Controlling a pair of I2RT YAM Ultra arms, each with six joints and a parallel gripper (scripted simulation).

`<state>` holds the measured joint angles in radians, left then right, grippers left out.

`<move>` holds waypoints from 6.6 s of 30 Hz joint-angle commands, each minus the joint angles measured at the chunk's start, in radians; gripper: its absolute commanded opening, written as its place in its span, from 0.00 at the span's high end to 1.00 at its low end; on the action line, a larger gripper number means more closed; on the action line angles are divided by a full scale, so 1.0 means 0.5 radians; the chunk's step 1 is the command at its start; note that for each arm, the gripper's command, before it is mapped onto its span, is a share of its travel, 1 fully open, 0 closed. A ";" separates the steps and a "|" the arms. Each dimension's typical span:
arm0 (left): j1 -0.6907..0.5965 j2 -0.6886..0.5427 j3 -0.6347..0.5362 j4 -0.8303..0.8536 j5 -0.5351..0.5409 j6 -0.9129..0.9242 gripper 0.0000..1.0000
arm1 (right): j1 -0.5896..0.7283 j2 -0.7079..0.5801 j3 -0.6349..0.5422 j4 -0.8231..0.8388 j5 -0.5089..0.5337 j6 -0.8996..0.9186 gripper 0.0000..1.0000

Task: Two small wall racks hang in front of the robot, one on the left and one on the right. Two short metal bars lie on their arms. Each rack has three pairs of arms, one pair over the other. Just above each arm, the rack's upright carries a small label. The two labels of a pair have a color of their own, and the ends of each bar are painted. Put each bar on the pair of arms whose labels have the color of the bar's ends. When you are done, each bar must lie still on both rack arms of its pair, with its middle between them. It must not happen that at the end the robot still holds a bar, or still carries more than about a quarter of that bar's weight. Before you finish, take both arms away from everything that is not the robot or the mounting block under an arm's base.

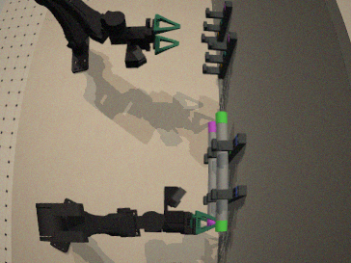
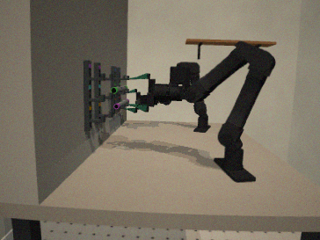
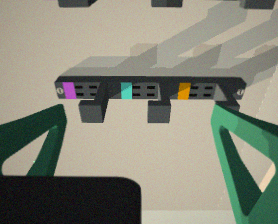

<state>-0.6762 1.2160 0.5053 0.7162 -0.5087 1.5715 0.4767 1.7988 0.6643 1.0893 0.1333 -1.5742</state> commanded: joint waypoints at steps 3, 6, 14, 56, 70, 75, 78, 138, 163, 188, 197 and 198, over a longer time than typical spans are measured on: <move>-0.018 0.012 -0.020 0.021 -0.011 -0.001 0.00 | -0.024 -0.048 0.041 0.004 -0.017 0.006 0.00; -0.018 0.012 -0.020 0.021 -0.011 -0.001 0.00 | -0.024 -0.048 0.038 0.007 -0.017 0.006 0.00; -0.018 0.012 -0.020 0.021 -0.011 -0.001 0.00 | -0.026 -0.050 0.029 0.015 -0.019 0.006 0.00; -0.018 0.012 -0.020 0.021 -0.011 -0.001 0.00 | -0.021 -0.059 -0.018 0.053 -0.014 0.006 1.00; -0.018 0.012 -0.020 0.021 -0.011 -0.001 0.00 | -0.021 -0.059 -0.019 0.053 -0.014 0.005 1.00; -0.018 0.012 -0.020 0.021 -0.011 -0.001 0.00 | -0.021 -0.059 -0.019 0.053 -0.014 0.005 1.00; -0.018 0.012 -0.020 0.021 -0.011 -0.001 0.00 | -0.021 -0.060 -0.020 0.053 -0.014 0.005 1.00; -0.018 0.012 -0.020 0.021 -0.011 -0.001 0.00 | -0.020 -0.341 0.091 -0.332 -0.012 -0.005 1.00; -0.018 0.012 -0.020 0.021 -0.011 -0.001 0.00 | -0.003 -0.341 0.192 -0.441 0.005 -0.003 1.00; -0.018 0.012 -0.020 0.021 -0.011 -0.001 0.00 | 0.019 -0.321 0.191 -0.421 0.026 -0.001 1.00; -0.018 0.012 -0.020 0.021 -0.011 -0.001 0.00 | 0.028 -0.331 0.172 -0.412 0.032 -0.002 1.00; -0.018 0.012 -0.020 0.021 -0.011 -0.001 0.00 | 0.029 -0.336 0.165 -0.411 0.033 -0.001 1.00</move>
<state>-0.6762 1.2160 0.5053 0.7162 -0.5087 1.5715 0.4801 1.6520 0.7189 0.8276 0.1436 -1.6012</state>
